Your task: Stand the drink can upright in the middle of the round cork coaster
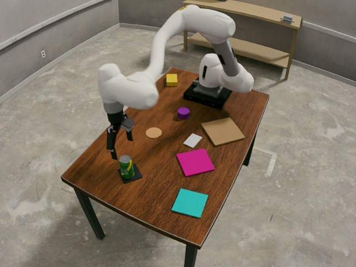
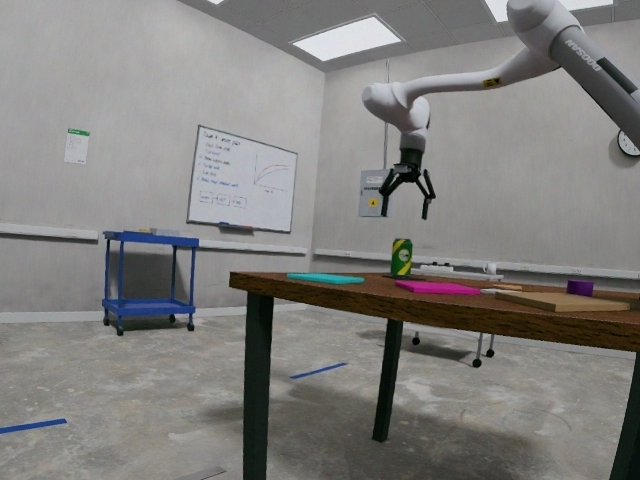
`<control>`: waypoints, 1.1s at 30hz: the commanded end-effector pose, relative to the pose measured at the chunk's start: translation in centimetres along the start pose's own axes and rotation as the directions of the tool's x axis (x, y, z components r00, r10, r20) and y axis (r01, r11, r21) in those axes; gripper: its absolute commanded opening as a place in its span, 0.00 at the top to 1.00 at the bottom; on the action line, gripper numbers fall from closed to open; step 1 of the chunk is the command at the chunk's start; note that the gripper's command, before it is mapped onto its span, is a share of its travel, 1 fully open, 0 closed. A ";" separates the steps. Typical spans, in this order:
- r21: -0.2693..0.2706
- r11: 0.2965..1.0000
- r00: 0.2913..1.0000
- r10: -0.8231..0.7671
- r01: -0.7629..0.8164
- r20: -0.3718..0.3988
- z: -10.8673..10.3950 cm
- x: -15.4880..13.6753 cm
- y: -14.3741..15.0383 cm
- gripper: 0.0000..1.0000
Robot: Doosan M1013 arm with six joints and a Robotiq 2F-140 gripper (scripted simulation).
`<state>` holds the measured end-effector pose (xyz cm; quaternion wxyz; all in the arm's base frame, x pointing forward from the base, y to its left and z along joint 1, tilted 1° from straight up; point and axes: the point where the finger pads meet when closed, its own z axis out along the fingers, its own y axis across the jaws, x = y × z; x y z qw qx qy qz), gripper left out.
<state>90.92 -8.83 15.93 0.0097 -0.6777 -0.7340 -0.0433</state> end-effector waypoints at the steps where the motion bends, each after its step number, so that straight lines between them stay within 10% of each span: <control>1: 0.047 0.999 0.996 -0.026 0.022 0.084 0.4 0.1 -0.4 0.00; 6: 0.047 0.999 0.996 -0.027 0.023 0.084 1.2 0.0 -0.4 0.00; 12: 0.052 0.998 0.996 -0.032 0.028 0.080 10.3 -0.7 -1.0 0.00; 24: 0.052 0.998 0.996 -0.032 0.028 0.080 10.4 -0.7 -1.0 0.00; 25: 0.052 0.998 0.996 -0.032 0.028 0.080 10.4 -0.7 -1.0 0.90; 33: 0.052 0.998 0.996 -0.032 0.028 0.080 10.4 -0.7 -1.0 0.90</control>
